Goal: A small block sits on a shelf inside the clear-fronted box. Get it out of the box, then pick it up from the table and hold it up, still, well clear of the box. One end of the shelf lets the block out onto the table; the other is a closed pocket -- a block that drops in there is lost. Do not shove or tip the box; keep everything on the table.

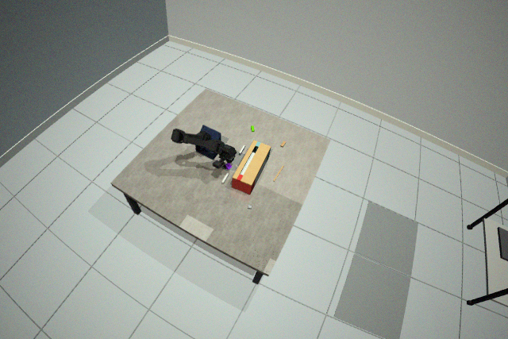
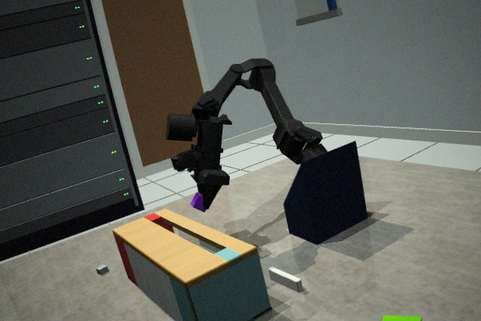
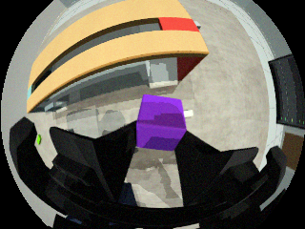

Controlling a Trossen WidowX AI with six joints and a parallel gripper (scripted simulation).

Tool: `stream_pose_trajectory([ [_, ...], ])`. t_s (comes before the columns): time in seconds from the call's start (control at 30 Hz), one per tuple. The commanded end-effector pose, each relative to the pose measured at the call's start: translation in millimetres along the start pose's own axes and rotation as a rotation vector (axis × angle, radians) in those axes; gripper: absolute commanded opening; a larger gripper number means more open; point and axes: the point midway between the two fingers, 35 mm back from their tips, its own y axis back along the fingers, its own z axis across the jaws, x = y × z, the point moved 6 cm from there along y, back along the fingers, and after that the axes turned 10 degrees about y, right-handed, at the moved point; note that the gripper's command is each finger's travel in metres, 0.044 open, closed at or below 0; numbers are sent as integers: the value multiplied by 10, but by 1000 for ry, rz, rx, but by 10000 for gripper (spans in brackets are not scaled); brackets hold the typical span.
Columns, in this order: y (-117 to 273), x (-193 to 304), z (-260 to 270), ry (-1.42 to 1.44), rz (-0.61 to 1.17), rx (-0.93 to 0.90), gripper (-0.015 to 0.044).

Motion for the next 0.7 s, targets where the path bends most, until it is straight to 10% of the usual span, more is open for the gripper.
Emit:
stream_pose_trajectory([
  [0.0,39,10,20,150,-2,10,0],
  [0.67,210,78,90,977,16,64,0],
])
